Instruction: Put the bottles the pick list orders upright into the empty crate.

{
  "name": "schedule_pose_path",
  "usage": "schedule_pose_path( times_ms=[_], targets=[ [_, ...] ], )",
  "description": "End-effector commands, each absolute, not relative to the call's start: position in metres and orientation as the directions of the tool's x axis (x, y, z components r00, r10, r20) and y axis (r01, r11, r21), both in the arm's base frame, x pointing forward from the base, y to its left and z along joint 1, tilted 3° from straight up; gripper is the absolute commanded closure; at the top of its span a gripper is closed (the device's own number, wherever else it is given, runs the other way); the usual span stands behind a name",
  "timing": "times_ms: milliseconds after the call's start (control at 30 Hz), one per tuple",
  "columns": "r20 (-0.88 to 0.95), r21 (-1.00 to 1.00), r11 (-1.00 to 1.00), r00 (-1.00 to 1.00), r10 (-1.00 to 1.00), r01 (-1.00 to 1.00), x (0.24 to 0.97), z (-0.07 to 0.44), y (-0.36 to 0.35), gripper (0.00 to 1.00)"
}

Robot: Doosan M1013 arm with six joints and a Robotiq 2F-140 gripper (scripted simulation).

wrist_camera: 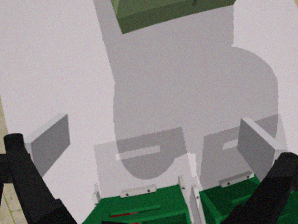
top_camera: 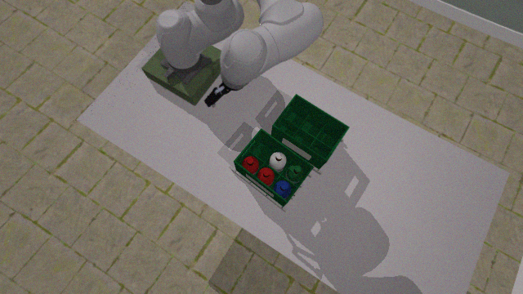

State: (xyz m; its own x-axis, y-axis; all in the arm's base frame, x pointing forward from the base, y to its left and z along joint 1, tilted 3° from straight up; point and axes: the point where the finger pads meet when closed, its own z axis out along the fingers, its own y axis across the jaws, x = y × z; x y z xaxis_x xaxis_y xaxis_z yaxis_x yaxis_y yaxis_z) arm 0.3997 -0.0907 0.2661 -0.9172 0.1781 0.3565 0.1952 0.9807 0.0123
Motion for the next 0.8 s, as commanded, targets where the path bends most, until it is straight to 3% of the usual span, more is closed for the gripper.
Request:
schedule_pose_path(
  times_ms=[0,533,567,667,767],
  targets=[
    [0.356,0.012,0.981,-0.917,0.178,0.195,0.400,0.266,-0.091,0.00],
    [0.356,0.012,0.981,-0.917,0.178,0.195,0.400,0.266,-0.091,0.00],
    [0.356,0.012,0.981,-0.917,0.178,0.195,0.400,0.271,-0.091,0.62],
    [0.354,0.006,0.974,-0.911,0.210,0.227,0.401,0.278,-0.086,0.62],
    [0.348,0.033,0.991,-0.931,0.113,0.132,0.412,0.273,-0.077,0.62]
  ],
)
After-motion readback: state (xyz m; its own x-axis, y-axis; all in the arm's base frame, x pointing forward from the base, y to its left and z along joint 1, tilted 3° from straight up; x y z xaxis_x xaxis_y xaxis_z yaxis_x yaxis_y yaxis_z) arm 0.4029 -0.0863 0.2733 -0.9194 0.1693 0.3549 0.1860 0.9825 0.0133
